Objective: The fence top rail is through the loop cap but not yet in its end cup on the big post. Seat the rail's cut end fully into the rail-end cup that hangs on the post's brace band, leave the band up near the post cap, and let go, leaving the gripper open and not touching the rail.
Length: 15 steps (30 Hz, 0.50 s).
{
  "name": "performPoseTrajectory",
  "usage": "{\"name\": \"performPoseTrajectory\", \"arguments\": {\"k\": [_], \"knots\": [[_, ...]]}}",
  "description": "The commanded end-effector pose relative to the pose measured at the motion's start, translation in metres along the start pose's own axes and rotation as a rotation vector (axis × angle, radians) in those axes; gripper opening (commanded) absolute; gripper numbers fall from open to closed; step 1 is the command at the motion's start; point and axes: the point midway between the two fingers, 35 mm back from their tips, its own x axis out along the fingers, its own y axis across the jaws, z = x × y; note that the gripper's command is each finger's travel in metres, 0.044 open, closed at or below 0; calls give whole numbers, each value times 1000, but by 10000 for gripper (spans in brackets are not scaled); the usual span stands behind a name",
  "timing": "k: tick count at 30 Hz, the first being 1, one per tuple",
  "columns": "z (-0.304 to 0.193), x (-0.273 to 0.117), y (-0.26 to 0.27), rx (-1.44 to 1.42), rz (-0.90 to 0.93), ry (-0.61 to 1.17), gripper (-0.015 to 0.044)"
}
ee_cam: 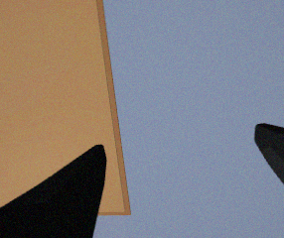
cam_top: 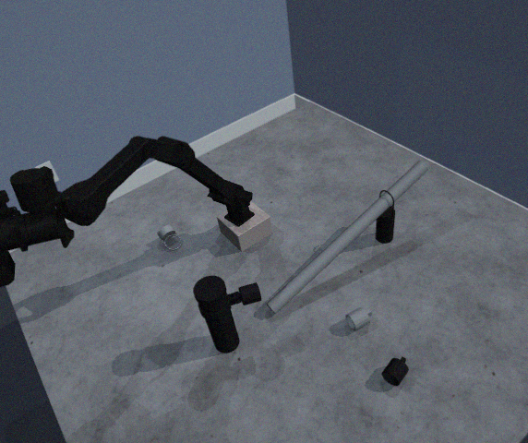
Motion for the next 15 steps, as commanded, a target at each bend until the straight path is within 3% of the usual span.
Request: {"name": "performPoseTrajectory", "arguments": {"k": [1,6,15], "knots": [[-1,-1,0,-3,-2,3,426],[-41,-36,0,-96,-52,125,440],[-131,-165,-5,-426,-141,530,440]]}}
